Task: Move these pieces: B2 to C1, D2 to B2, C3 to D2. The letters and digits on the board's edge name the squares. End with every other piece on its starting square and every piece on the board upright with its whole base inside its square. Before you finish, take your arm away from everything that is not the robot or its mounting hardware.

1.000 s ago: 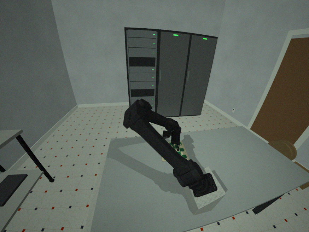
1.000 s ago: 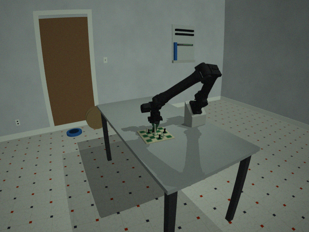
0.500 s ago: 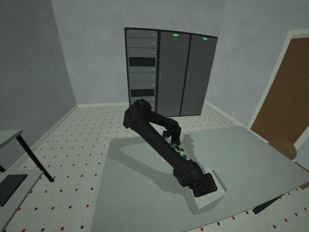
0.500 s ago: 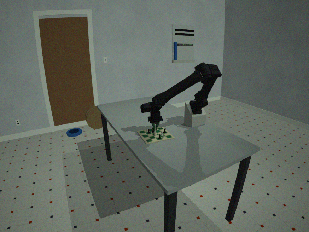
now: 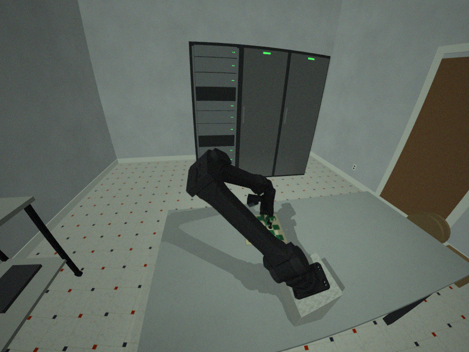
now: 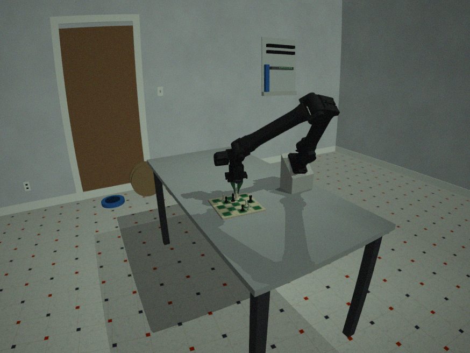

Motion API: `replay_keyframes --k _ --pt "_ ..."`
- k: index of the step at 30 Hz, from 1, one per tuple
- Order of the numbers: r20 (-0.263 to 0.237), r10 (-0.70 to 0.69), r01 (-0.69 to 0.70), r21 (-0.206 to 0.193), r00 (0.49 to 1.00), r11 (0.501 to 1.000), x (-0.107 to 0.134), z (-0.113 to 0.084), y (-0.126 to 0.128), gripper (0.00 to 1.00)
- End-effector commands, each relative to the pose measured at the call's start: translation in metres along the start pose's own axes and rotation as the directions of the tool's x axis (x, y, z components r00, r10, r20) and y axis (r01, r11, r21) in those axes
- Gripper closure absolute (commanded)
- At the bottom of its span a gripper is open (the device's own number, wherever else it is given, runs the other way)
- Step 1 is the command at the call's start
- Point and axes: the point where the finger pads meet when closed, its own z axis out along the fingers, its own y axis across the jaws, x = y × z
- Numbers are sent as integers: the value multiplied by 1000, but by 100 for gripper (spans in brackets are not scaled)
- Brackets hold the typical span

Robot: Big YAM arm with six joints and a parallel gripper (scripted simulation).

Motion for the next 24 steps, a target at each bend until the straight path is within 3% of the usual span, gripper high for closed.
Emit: replay_keyframes --k 1,7,9,10,12,21,24 --pt "15 -45 44 58 999 997 -9 -51 -20 100" --pt "12 -47 46 61 999 997 -9 -90 -19 100" --pt "12 -47 46 61 999 997 -9 -90 -19 100" --pt "9 -39 39 26 999 999 -6 -79 -17 100" --pt "9 -9 9 -3 1000 1000 4 -73 0 100" --pt "11 -25 25 24 1000 999 -1 -82 -9 100" --pt "14 59 -59 14 998 998 8 -80 -1 100"
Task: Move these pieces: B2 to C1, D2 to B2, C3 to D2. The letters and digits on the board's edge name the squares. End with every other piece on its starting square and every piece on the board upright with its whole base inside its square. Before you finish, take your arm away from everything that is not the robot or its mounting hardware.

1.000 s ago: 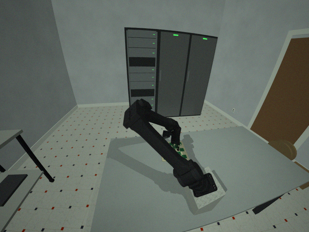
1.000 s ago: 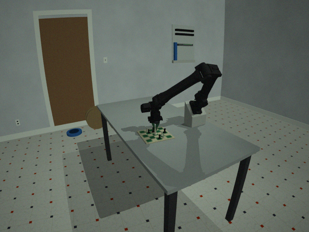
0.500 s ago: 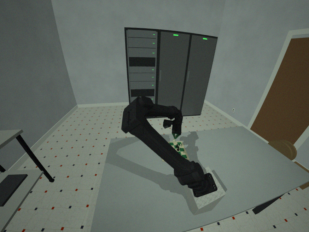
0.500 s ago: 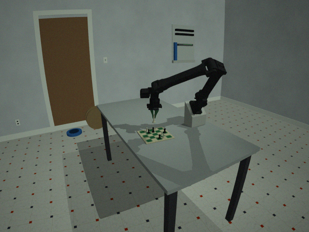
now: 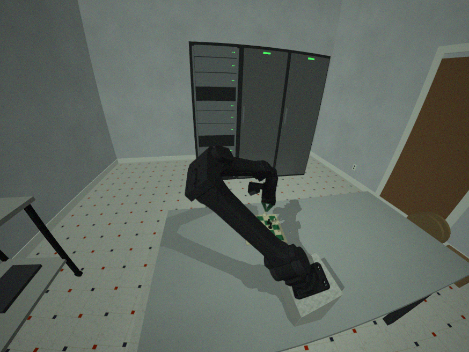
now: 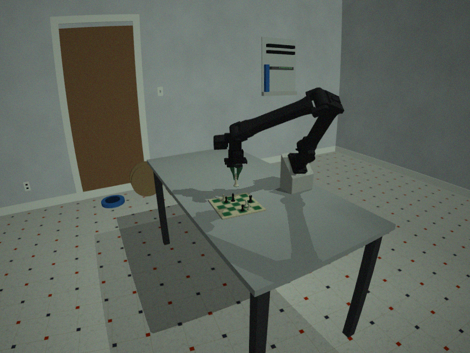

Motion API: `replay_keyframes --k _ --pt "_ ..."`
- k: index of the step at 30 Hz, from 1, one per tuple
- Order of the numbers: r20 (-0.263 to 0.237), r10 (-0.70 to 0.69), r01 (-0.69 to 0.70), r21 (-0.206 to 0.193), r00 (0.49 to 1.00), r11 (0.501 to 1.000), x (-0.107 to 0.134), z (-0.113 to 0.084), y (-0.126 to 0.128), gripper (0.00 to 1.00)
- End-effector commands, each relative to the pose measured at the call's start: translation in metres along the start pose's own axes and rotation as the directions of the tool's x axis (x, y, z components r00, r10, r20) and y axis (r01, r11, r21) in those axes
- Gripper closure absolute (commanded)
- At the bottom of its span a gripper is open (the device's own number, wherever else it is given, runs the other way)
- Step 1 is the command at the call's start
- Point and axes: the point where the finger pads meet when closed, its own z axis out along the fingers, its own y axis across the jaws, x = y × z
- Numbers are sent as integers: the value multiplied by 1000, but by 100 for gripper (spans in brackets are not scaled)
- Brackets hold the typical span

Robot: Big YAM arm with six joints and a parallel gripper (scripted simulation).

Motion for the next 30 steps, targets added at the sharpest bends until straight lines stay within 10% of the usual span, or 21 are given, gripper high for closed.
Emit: replay_keyframes --k 1,19,20,30 --pt "6 69 -69 7 998 998 9 -8 0 100" --pt "19 718 -718 9 696 696 48 -11 21 100" --pt "15 795 -795 7 607 607 42 -7 24 100" --pt "31 960 -961 11 277 277 48 -11 24 100"
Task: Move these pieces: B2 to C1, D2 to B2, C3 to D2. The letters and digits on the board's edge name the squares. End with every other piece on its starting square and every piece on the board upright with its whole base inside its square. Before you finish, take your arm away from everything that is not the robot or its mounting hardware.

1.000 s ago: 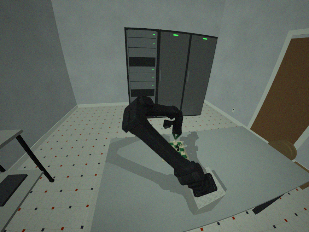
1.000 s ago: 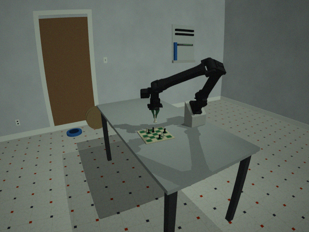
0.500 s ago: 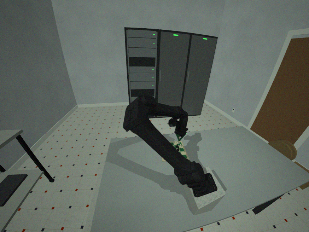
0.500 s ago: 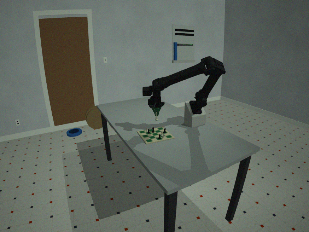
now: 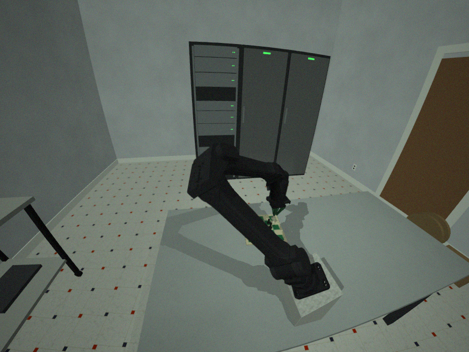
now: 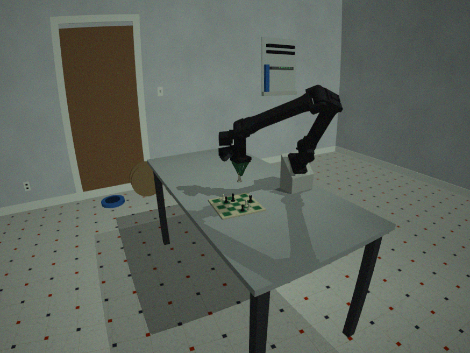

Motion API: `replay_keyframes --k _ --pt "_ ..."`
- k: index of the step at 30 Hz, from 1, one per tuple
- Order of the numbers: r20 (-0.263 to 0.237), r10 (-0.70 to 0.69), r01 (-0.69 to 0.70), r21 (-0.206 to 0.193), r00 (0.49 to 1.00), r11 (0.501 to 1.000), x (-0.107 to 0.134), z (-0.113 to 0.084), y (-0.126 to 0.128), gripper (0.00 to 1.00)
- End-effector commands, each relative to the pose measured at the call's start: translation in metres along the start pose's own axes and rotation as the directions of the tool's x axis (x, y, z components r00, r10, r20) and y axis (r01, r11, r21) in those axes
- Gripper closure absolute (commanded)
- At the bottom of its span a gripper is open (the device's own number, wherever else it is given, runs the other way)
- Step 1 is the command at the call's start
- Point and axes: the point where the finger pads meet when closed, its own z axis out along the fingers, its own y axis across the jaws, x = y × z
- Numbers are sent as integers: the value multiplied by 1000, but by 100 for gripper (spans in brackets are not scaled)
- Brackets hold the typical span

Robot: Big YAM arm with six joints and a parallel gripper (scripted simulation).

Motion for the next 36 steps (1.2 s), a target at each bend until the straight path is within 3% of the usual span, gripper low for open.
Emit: replay_keyframes --k 1,6,7,9,13,21,23,36 --pt "34 184 -185 22 982 983 -1 -8 -5 100" --pt "33 184 -185 22 982 983 -1 -8 -5 100" --pt "52 165 -166 31 985 986 -14 -15 -6 100" --pt "46 165 -166 28 985 986 -13 -11 -5 100" --pt "0 184 -184 13 983 983 1 11 -2 100" --pt "-1 185 -185 10 983 983 2 41 -2 100" --pt "-1 185 -185 10 983 983 2 41 -2 100" --pt "-3 186 -186 10 982 982 3 96 -2 100"
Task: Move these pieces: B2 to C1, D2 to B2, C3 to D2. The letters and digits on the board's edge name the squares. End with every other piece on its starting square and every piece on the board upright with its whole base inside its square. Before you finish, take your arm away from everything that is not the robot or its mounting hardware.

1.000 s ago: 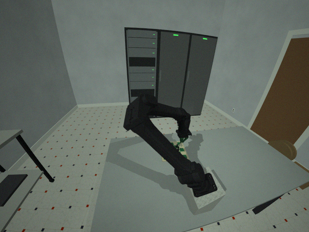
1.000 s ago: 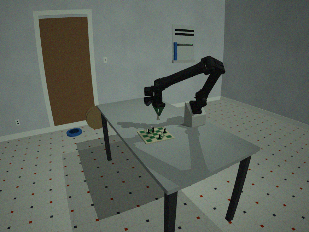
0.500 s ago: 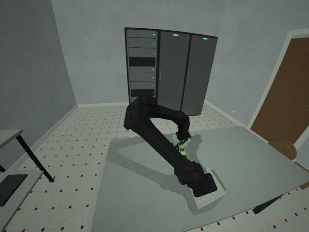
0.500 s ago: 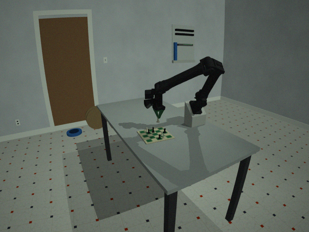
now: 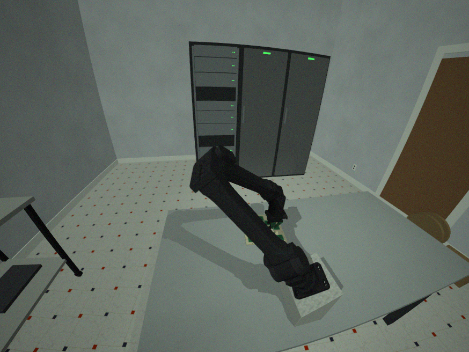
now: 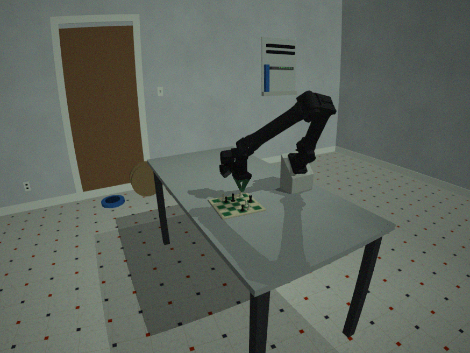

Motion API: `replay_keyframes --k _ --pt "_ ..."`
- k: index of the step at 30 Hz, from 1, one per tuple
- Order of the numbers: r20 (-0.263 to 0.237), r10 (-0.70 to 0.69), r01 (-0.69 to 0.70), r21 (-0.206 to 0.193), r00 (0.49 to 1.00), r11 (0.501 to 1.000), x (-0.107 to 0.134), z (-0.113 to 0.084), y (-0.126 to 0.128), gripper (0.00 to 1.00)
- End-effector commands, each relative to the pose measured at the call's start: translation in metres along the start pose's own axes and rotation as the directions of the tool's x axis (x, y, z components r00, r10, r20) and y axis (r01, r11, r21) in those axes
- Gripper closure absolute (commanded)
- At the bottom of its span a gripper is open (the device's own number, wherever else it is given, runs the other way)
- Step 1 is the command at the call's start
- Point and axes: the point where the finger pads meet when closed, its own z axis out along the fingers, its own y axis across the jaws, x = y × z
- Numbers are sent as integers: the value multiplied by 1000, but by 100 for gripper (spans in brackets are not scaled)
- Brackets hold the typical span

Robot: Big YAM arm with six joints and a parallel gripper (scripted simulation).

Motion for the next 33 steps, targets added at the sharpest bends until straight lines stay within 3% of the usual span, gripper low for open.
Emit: replay_keyframes --k 1,5,33 --pt "10 20 -20 3 1000 1000 -5 12 0 100" --pt "29 1 -1 7 1000 1000 -14 9 5 100" --pt "16 14 -14 5 1000 1000 -8 15 1 100"
